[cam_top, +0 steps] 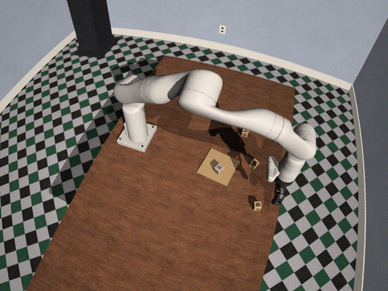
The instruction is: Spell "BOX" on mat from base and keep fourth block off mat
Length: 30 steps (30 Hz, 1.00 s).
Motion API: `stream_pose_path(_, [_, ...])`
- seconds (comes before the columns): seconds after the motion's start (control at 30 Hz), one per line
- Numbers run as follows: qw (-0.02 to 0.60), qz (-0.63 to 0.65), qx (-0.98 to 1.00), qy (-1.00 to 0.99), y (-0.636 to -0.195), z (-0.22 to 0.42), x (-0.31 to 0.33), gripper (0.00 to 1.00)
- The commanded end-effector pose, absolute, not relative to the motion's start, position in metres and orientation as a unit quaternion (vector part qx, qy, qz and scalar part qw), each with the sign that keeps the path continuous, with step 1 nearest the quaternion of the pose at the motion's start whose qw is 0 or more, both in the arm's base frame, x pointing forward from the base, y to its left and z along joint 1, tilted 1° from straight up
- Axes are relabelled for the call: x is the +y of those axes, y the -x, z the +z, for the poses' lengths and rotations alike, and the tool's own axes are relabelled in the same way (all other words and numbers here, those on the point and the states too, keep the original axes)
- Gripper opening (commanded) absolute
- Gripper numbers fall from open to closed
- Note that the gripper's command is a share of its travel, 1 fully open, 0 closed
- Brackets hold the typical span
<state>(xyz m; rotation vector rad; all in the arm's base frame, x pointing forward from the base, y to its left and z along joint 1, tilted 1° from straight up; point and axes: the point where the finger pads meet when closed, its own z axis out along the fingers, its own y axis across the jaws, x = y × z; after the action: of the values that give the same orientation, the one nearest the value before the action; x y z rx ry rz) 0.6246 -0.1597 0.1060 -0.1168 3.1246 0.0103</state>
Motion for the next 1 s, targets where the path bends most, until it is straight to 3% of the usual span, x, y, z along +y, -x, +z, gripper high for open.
stream_pose_path(0.0, [0.008,0.004,0.999,0.037,-0.626,0.106,-0.159,1.00])
stream_pose_path(0.97, [0.005,0.004,0.999,0.036,-0.634,0.103,-0.171,1.00])
